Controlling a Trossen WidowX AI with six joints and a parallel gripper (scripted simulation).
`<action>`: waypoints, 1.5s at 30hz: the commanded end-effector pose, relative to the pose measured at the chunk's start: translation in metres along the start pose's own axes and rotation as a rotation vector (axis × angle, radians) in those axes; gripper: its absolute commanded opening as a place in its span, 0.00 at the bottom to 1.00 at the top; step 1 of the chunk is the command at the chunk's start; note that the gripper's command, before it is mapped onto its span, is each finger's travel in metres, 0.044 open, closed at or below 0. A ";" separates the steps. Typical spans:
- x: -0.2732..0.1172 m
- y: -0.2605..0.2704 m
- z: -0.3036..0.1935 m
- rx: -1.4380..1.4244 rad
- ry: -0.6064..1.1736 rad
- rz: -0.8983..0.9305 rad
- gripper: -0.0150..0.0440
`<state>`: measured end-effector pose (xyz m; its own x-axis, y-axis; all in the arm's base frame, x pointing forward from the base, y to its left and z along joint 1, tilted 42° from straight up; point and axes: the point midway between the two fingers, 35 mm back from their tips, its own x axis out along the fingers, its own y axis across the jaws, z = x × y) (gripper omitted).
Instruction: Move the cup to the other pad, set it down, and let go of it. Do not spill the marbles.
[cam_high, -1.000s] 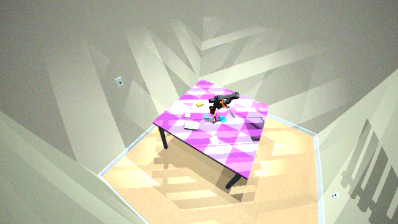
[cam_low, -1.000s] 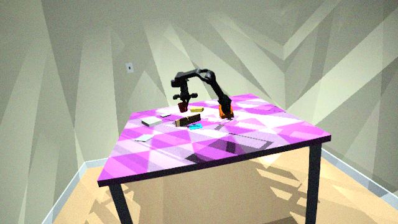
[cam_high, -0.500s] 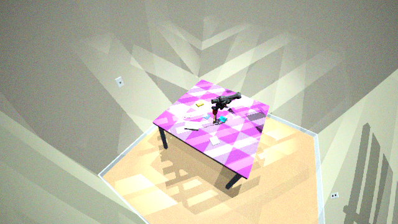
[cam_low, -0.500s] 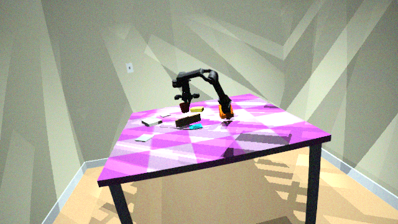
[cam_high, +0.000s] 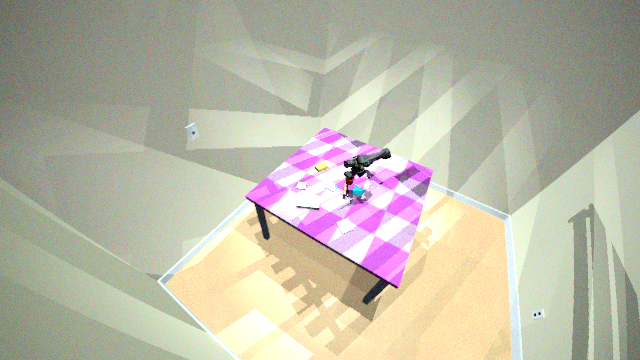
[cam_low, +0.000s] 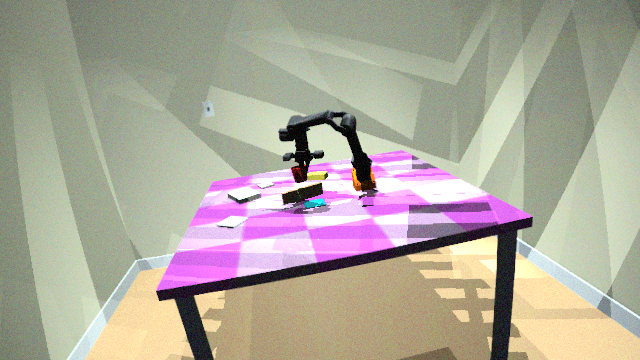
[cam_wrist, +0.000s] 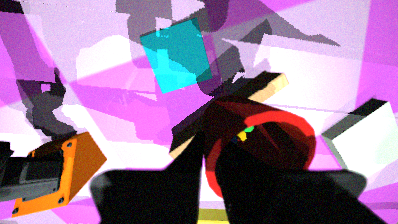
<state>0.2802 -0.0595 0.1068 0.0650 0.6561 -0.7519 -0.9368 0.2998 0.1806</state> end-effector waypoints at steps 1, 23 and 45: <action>0.002 0.007 0.007 0.006 -0.005 0.011 0.25; 0.003 0.037 0.041 0.007 -0.006 0.013 0.25; 0.008 0.069 0.072 0.007 -0.009 0.014 0.25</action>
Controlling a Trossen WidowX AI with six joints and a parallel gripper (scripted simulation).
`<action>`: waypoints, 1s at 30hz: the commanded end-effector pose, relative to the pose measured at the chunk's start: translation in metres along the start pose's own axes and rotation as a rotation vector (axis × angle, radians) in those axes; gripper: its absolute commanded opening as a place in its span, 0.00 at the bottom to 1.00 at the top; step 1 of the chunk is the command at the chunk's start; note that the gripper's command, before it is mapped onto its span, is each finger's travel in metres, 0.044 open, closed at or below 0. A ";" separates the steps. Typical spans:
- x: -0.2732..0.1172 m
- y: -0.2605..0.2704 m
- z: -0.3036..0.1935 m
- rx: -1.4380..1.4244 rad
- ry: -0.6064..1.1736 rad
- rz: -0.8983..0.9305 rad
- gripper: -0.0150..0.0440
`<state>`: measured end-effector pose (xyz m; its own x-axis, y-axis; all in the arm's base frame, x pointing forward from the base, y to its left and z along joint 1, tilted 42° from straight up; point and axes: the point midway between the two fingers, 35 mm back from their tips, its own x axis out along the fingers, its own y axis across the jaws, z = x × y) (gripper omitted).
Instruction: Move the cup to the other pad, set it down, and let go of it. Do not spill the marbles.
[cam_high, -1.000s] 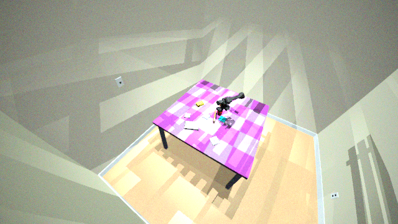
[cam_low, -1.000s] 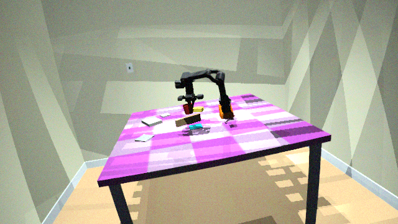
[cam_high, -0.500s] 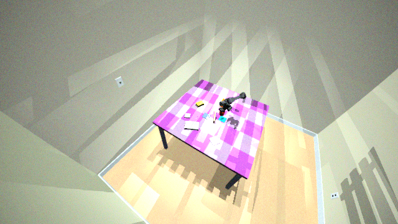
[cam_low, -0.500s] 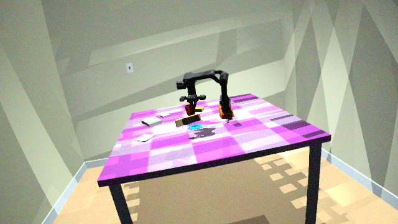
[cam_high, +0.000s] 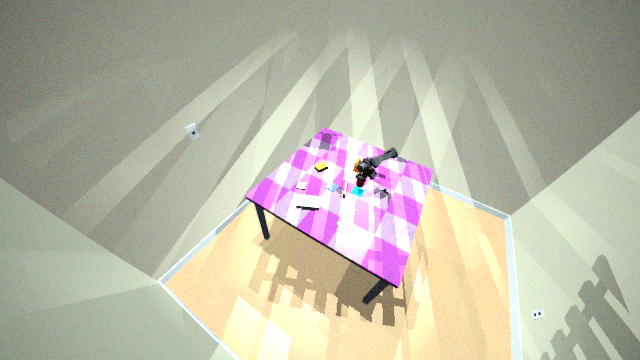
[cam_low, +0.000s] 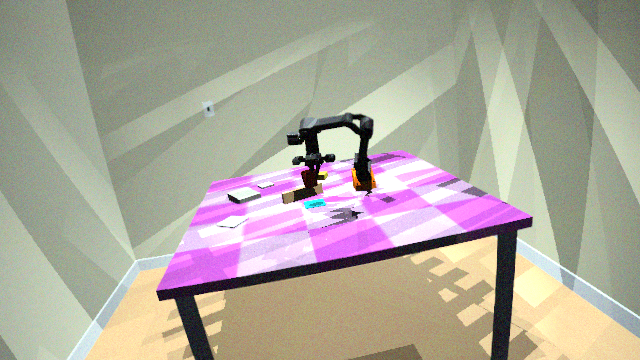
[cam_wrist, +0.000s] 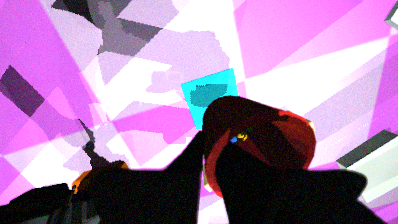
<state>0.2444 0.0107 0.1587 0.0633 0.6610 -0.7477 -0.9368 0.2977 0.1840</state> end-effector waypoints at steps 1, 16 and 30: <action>0.003 0.005 0.002 0.007 -0.003 0.010 0.25; 0.019 0.004 0.003 0.006 -0.003 0.010 0.25; 0.036 0.004 0.003 0.006 -0.003 0.009 0.25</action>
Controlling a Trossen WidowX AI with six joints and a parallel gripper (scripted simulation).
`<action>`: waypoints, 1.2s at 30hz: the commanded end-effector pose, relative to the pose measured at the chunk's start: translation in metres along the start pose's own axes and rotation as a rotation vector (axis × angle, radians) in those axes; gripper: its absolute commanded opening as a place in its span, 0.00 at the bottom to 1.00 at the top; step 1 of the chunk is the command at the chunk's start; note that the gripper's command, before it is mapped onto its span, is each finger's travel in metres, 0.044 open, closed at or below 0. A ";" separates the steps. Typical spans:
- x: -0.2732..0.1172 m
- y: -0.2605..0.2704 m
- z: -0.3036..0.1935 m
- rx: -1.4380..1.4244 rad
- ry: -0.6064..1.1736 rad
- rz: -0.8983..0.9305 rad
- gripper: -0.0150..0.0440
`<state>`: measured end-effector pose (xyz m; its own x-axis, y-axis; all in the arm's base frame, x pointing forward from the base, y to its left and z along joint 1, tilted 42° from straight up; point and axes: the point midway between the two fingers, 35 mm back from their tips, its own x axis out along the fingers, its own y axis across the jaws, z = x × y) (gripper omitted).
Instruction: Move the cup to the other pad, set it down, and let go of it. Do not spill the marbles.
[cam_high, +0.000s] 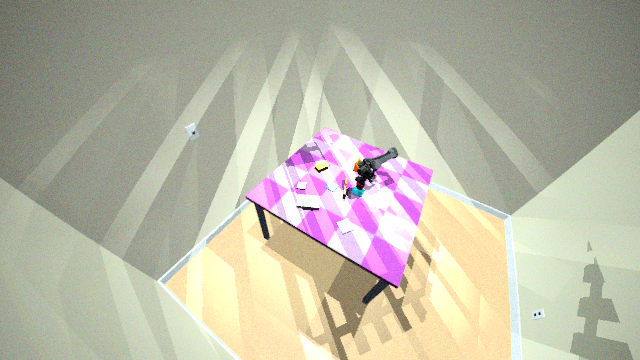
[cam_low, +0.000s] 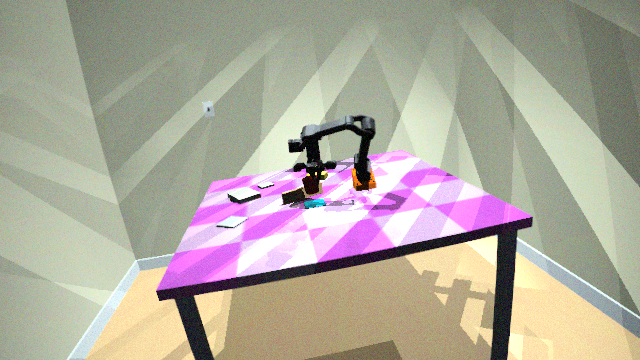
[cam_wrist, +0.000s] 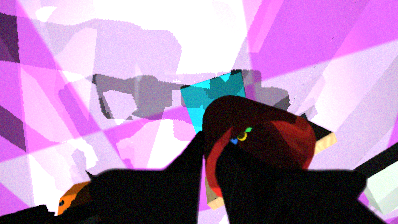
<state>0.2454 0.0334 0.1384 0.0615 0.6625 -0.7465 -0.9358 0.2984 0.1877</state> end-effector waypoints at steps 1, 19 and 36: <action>0.007 0.002 0.000 0.003 -0.002 0.007 0.25; 0.028 0.002 0.001 0.002 -0.003 0.007 0.25; 0.048 0.004 0.001 0.002 -0.005 0.007 0.25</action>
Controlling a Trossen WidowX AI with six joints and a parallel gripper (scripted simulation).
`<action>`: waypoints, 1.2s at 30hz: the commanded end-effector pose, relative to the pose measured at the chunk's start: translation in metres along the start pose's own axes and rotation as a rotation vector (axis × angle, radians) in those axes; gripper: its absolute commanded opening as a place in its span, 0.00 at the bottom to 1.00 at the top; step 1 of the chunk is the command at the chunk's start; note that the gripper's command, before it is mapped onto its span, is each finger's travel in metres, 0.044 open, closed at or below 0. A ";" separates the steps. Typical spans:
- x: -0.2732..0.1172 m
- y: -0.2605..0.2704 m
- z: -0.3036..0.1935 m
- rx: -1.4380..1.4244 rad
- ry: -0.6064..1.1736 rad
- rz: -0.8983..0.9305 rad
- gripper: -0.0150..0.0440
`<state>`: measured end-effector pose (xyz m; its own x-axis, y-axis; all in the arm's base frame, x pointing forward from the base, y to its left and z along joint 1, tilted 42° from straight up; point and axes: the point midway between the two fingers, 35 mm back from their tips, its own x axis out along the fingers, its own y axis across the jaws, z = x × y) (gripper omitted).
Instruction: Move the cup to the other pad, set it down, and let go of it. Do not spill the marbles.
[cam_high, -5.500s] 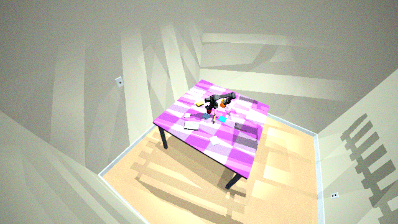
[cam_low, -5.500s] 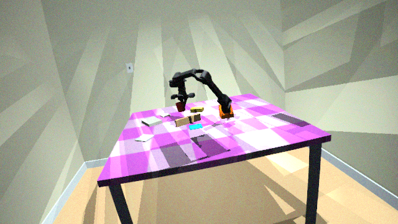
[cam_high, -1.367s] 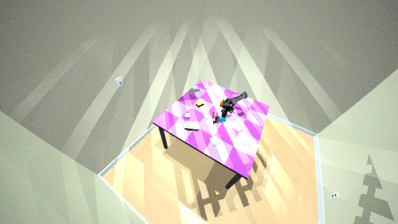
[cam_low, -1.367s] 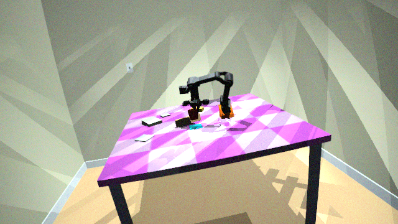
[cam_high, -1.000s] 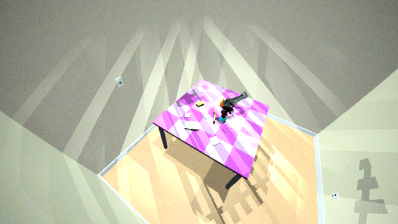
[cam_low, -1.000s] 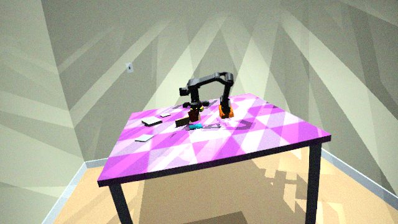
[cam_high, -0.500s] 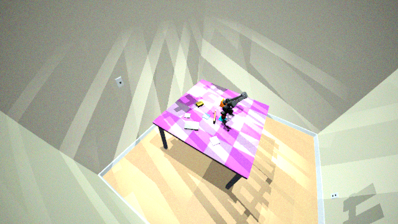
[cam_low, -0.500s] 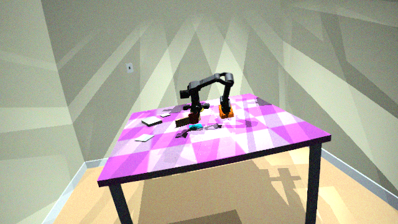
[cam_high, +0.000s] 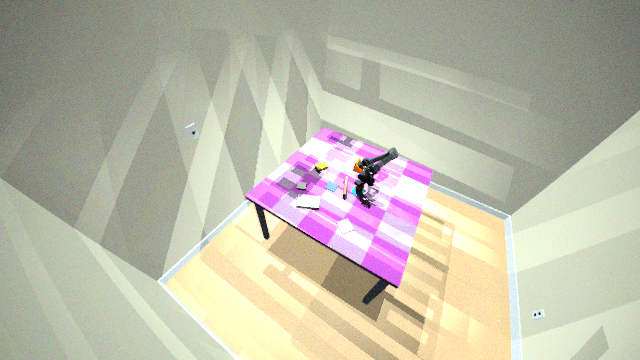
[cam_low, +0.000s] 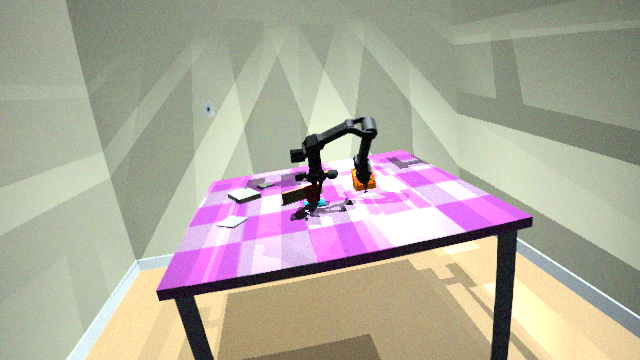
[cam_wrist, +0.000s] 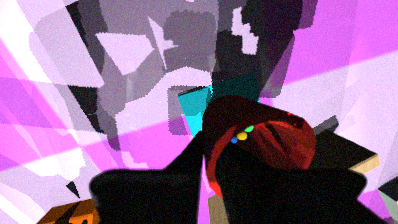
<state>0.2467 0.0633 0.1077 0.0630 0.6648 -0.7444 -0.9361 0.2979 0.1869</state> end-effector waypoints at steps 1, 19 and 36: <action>0.006 0.003 0.000 0.003 -0.002 0.008 0.25; 0.005 0.001 0.000 0.000 -0.001 0.002 0.34; -0.004 0.000 0.000 0.001 0.001 0.002 0.47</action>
<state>0.2454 0.0634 0.1077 0.0587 0.6667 -0.7430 -0.9351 0.2974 0.1929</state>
